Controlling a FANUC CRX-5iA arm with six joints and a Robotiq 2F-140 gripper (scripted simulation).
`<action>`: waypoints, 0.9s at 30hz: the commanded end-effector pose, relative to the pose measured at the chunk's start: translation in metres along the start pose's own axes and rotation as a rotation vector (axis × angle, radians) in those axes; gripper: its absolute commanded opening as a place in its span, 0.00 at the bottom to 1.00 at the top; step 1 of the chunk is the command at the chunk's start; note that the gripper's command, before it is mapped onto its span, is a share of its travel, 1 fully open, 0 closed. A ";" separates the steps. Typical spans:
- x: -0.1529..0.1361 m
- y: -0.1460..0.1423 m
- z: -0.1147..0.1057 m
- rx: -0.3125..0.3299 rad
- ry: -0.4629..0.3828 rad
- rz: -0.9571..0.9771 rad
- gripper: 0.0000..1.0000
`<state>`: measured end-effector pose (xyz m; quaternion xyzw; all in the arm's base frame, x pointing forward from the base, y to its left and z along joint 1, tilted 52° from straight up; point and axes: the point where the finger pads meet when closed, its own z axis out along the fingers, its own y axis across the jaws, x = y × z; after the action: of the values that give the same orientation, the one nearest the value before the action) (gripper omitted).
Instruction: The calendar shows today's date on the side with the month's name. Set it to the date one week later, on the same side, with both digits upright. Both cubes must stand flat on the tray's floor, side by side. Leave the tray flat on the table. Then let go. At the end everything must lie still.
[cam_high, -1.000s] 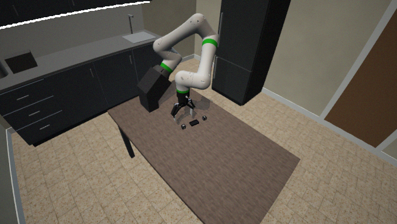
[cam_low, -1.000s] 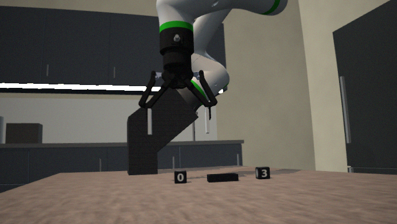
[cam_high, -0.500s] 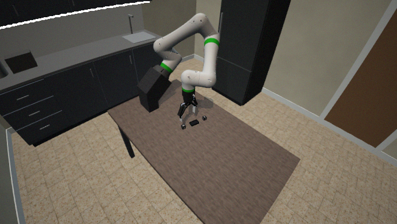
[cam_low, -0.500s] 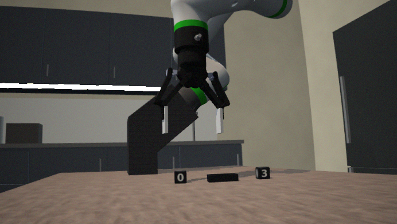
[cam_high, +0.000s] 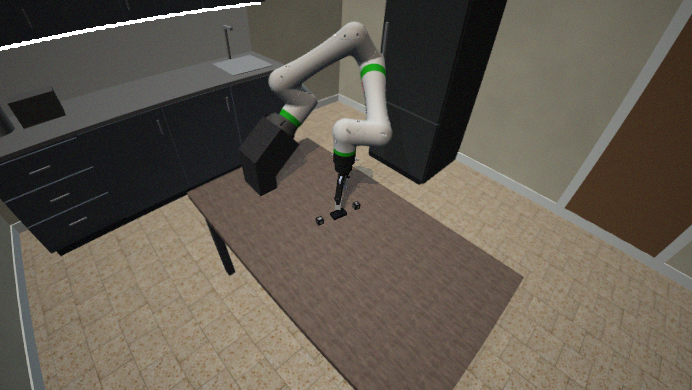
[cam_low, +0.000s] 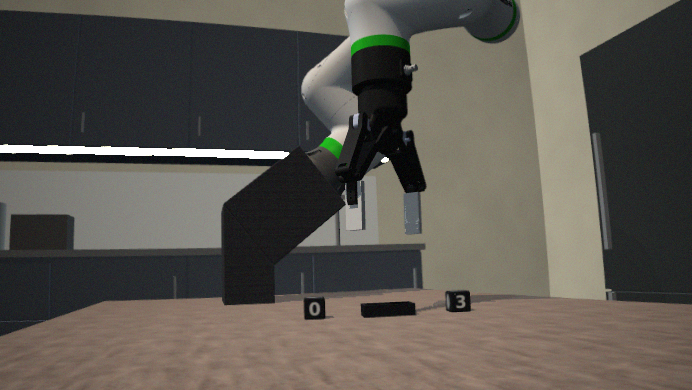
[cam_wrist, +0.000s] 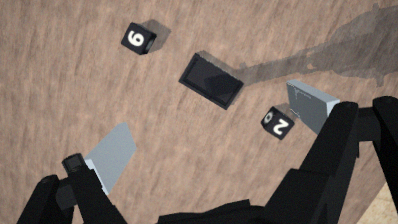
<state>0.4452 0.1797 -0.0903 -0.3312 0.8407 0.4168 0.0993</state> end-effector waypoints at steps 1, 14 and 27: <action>-0.017 0.017 0.001 0.002 -0.007 -0.174 1.00; -0.056 0.065 0.004 -0.003 -0.012 -0.615 1.00; -0.067 0.083 0.006 -0.005 -0.015 -0.759 0.28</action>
<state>0.4427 0.2519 -0.0116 -0.6161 0.6565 0.3551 0.2518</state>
